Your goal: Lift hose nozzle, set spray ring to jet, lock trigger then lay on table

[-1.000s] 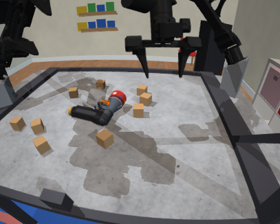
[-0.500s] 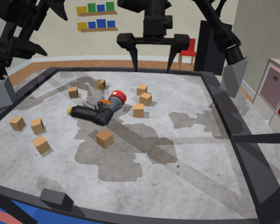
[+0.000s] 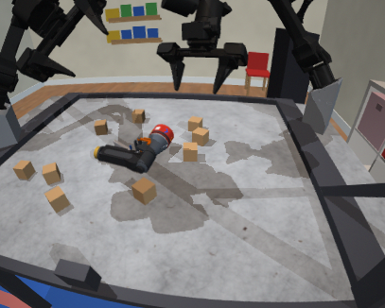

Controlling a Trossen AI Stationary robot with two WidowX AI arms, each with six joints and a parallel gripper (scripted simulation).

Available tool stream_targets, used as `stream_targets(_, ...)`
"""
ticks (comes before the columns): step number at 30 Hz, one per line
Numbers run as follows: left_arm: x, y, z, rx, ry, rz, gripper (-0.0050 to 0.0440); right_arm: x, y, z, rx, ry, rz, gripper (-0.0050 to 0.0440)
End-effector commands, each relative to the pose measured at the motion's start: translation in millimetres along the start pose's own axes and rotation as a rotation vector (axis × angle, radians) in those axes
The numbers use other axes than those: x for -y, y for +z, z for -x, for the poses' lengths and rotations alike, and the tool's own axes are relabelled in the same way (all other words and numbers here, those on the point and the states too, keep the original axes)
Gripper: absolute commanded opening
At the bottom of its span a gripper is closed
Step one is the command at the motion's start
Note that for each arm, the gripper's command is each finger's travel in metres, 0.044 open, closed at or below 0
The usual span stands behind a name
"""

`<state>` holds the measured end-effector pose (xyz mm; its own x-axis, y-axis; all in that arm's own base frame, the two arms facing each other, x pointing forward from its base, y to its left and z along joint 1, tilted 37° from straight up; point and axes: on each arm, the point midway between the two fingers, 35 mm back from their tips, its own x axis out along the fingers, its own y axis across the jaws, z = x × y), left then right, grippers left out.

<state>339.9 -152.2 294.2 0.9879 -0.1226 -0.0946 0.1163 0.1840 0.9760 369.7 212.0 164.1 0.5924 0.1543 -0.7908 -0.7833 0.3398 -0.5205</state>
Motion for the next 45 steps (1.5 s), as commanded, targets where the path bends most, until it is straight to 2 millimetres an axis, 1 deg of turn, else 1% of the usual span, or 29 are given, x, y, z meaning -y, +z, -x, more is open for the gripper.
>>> stream_targets(1, -8, -7, 2, 0.002, 0.017, 0.065, 0.0401, 14, -4, 13, 0.041, -0.043, -0.067, 0.0396)
stream_targets(6, -12, -16, 3, -0.002, 0.025, 0.146, 0.0401, 25, -12, 21, 0.073, -0.081, -0.143, 0.0396)
stream_targets(9, -12, -17, 3, -0.002, 0.025, 0.157, 0.0401, 26, -12, 22, 0.077, -0.085, -0.15, 0.0396)
stream_targets(23, -23, -43, 6, -0.01, 0.054, 0.382, 0.0401, 57, -37, 47, 0.174, -0.199, -0.36, 0.0396)
stream_targets(26, -23, -43, 6, -0.009, 0.054, 0.393, 0.0401, 58, -37, 48, 0.179, -0.203, -0.366, 0.0396)
stream_targets(40, -32, -68, 12, -0.01, 0.087, 0.614, 0.0401, 82, -64, 77, 0.287, -0.318, -0.556, 0.0396)
stream_targets(43, -32, -68, 12, -0.009, 0.087, 0.625, 0.0401, 83, -64, 78, 0.292, -0.322, -0.562, 0.0396)
stream_targets(45, -34, -71, 13, -0.009, 0.092, 0.656, 0.0401, 86, -68, 82, 0.309, -0.338, -0.587, 0.0396)
